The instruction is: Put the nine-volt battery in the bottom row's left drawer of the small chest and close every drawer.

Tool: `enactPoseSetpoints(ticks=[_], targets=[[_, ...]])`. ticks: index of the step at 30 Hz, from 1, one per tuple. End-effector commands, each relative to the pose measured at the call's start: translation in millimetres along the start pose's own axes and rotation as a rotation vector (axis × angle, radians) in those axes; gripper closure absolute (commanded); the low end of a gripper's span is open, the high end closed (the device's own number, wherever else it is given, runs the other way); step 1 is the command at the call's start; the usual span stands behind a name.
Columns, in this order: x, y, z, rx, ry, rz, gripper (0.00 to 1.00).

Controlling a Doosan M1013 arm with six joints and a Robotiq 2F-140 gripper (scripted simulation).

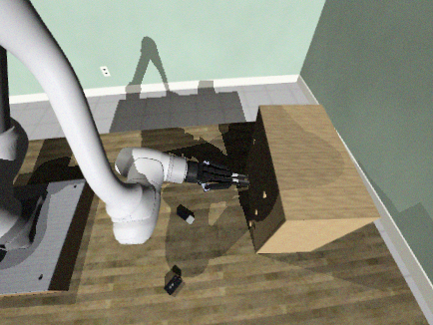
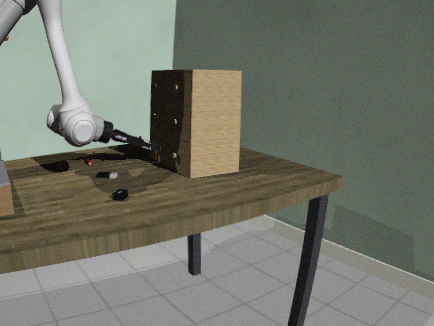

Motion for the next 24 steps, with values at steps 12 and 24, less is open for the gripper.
enactPoseSetpoints(ticks=[12, 24], targets=[[0.0, -0.2, 0.0, 0.000, 0.000, 0.000, 0.92], [1.3, -4.0, 0.1, 0.000, 0.000, 0.000, 0.92]])
Point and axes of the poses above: the point where the finger pads meet when closed, its own y axis out along the fingers, its own z axis across the jaws, x = y × z, the point moved 9 cm from there along -y, back along the fingers, and after that the axes turned 3 degrees about y, right-handed, at the moved point
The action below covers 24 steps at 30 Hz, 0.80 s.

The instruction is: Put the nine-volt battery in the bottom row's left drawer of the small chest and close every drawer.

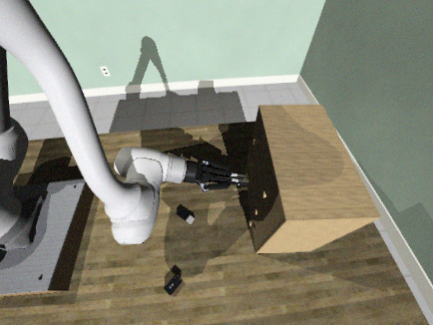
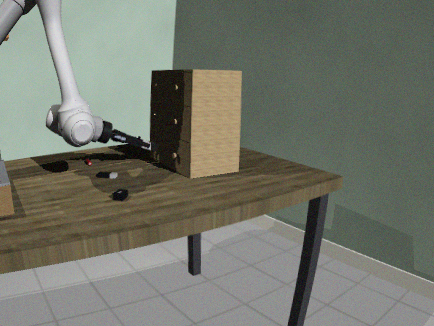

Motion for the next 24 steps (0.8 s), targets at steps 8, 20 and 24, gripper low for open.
enactPoseSetpoints(ticks=[8, 20, 24], targets=[[2, -5, 0, 0.000, 0.000, 0.000, 0.92], [6, -16, 0, 0.000, 0.000, 0.000, 0.92], [8, -21, 0, 0.000, 0.000, 0.000, 0.92]])
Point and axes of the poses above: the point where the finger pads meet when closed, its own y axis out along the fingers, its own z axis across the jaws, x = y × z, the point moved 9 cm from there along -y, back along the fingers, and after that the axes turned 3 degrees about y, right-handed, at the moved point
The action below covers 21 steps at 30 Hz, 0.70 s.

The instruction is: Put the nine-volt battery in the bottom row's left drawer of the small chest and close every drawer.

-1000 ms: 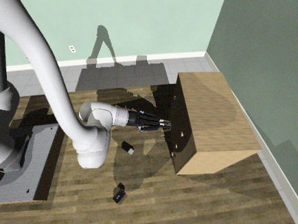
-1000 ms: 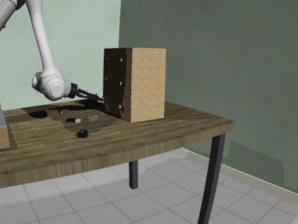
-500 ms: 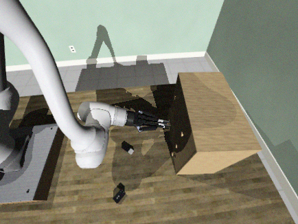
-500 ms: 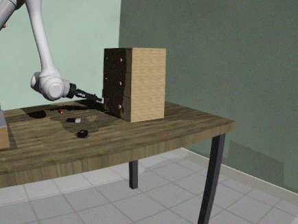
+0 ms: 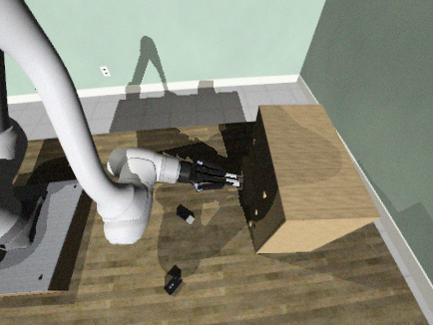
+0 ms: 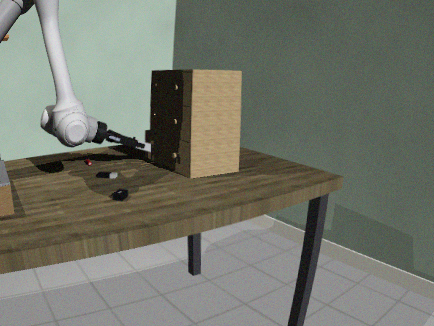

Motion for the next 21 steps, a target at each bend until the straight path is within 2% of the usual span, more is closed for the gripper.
enactPoseSetpoints(ticks=[1, 21], targets=[[1, -3, 0, 0.000, 0.000, 0.000, 0.92], [10, -27, 1, 0.000, 0.000, 0.000, 0.92]])
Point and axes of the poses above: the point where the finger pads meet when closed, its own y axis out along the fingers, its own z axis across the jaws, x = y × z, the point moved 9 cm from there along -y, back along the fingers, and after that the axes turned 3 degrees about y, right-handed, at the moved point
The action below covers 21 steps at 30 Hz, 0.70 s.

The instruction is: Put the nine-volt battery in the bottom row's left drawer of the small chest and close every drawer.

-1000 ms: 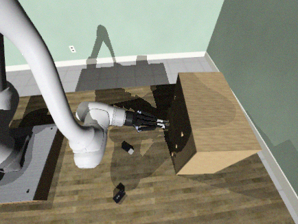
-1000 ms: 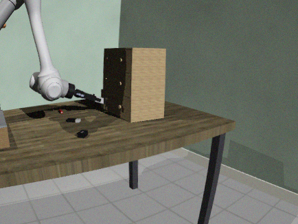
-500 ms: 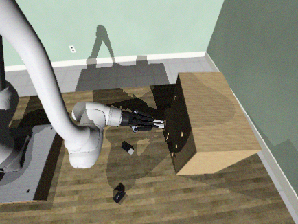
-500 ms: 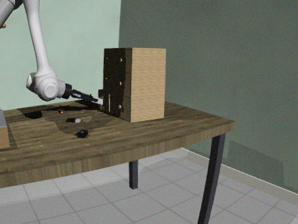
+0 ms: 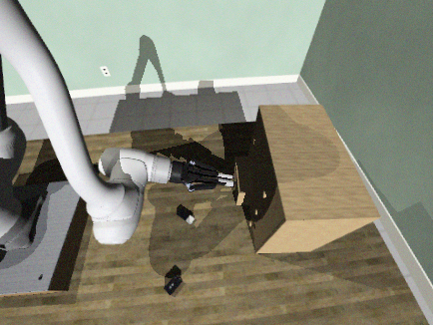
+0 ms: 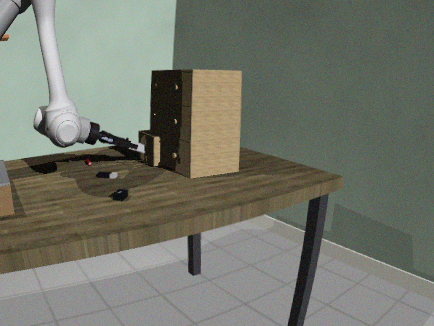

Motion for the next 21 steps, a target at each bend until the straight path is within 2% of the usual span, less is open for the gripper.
enactPoseSetpoints(ticks=[1, 21], targets=[[1, -3, 0, 0.000, 0.000, 0.000, 0.92], [6, -16, 0, 0.000, 0.000, 0.000, 0.92]])
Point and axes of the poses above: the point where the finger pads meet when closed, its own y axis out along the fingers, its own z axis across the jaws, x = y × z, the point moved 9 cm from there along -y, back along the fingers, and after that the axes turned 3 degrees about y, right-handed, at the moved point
